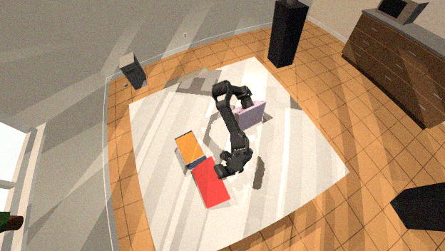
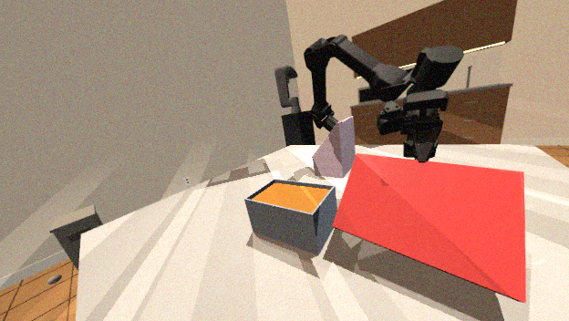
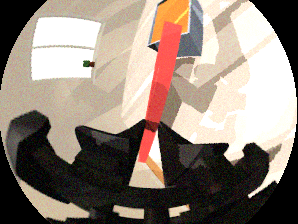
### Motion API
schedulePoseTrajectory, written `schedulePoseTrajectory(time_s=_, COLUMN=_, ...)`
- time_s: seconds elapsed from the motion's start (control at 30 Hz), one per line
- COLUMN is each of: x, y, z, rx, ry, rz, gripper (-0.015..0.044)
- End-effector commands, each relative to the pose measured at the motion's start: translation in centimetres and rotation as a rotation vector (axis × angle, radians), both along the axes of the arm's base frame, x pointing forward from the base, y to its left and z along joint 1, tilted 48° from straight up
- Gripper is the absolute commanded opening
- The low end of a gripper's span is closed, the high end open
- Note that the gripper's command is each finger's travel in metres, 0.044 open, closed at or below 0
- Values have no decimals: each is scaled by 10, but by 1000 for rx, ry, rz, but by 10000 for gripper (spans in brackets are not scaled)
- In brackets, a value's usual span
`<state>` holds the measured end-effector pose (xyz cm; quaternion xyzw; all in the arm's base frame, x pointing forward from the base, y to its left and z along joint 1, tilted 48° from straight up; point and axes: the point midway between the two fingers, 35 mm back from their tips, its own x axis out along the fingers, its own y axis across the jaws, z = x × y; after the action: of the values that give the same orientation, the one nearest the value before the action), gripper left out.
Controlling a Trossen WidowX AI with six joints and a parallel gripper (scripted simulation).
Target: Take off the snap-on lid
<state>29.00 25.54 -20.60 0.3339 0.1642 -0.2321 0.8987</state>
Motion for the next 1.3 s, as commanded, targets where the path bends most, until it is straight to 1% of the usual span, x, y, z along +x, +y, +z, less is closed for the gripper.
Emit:
schedulePoseTrajectory(time_s=0.0, x=0, y=-2, z=-2, rx=0, ry=0, rz=4, gripper=0)
schedulePoseTrajectory(time_s=1.27, x=5, y=-24, z=-23, rx=-2, ry=0, rz=4, gripper=0)
